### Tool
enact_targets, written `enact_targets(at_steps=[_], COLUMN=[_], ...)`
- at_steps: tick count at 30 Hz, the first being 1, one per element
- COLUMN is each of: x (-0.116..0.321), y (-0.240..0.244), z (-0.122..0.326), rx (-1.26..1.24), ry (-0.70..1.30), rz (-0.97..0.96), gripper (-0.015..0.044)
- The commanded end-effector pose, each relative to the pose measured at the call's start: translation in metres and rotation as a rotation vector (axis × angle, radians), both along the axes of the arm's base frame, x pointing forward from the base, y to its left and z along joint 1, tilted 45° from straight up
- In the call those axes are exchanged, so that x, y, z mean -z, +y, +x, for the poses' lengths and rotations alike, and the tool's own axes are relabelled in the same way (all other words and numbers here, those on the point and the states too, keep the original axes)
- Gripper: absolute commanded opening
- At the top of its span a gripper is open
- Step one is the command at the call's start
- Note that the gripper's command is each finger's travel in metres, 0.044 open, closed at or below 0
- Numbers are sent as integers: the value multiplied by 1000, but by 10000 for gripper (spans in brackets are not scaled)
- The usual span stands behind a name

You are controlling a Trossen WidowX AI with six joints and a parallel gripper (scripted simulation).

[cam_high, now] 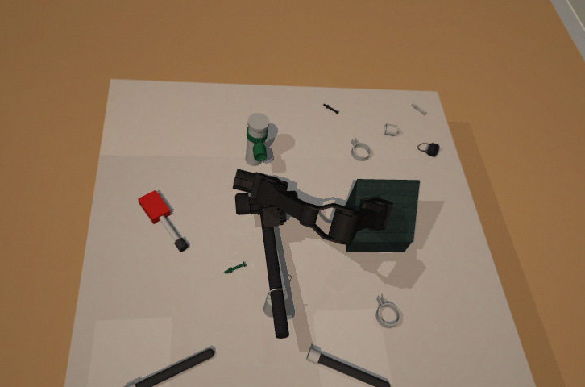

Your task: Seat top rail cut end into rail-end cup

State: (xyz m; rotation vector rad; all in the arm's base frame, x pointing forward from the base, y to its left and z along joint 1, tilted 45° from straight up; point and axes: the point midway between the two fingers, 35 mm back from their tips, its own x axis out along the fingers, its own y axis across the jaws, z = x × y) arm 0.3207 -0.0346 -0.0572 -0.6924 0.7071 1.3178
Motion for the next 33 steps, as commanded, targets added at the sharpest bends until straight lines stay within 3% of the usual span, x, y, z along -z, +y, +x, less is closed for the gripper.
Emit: enact_targets(at_steps=[1,8,33], x=[-16,-36,-36], y=[-22,-45,-43], z=[2,-5,-4], rx=[9,10,11], ry=[-10,8,13], rz=[-85,-188,-164], gripper=[0,0,0])
